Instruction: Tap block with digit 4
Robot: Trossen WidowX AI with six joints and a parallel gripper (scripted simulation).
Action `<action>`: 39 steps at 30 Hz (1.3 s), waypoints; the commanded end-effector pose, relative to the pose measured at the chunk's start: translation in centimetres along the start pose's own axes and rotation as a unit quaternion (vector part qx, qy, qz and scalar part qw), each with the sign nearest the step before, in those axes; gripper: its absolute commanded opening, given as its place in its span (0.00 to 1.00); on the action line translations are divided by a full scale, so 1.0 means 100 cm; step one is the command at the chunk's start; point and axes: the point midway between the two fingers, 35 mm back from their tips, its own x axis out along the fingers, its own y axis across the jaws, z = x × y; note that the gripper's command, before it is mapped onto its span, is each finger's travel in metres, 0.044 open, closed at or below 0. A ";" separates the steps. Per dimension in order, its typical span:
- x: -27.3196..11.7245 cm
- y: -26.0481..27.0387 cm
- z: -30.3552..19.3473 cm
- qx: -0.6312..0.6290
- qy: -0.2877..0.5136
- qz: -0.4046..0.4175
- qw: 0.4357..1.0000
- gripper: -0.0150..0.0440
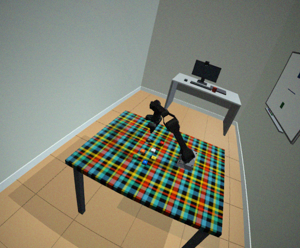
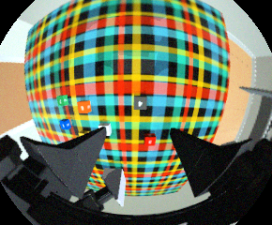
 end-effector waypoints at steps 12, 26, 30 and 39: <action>-0.001 -0.005 0.001 -0.005 -0.002 -0.004 1.000 0.93; 0.080 -0.005 0.002 -0.005 -0.002 -0.002 1.000 0.49; 0.080 -0.005 0.002 -0.005 -0.002 -0.002 1.000 0.31; 0.080 -0.005 0.002 -0.005 -0.002 -0.002 1.000 0.29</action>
